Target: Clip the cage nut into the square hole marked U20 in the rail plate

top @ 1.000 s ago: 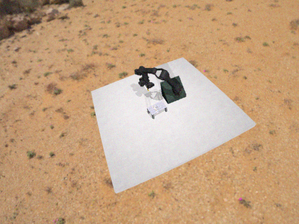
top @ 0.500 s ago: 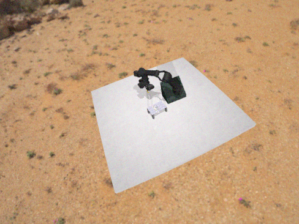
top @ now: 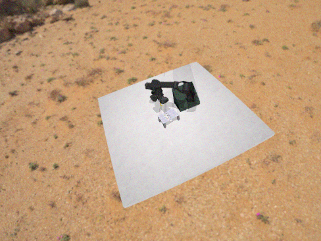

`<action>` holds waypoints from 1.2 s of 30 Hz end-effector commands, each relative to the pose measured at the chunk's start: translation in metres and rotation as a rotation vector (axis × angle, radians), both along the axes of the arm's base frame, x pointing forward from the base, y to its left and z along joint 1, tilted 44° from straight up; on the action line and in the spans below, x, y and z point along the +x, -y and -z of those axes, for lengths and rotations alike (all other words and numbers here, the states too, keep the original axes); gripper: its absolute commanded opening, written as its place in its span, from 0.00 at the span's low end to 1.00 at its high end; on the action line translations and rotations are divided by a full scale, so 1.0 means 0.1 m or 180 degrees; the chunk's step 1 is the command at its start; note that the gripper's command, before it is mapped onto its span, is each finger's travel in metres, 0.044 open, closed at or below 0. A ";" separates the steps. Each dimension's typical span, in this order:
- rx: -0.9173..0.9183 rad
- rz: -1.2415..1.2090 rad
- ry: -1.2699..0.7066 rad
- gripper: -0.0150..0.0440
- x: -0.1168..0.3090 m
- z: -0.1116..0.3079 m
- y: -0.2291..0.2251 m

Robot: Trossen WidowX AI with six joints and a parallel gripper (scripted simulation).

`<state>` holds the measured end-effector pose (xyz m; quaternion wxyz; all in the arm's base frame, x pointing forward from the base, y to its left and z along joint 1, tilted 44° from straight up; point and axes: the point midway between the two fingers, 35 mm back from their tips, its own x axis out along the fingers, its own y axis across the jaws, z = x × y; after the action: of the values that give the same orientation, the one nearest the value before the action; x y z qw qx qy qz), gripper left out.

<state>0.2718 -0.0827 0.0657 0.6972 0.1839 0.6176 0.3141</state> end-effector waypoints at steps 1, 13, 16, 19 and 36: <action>0.0022 0.0058 -0.0043 0.29 -0.01 -0.15 -0.18; 0.0083 0.0158 -0.0152 0.29 -0.10 -0.48 -0.61; 0.0062 0.0158 -0.0154 0.29 -0.10 -0.47 -0.62; 0.0019 0.0158 -0.0158 0.29 -0.10 -0.46 -0.65; -0.0215 0.0175 -0.0156 0.29 -0.10 -0.39 -0.76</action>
<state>0.2617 -0.0077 0.1050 0.6934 0.1892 0.6382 0.2759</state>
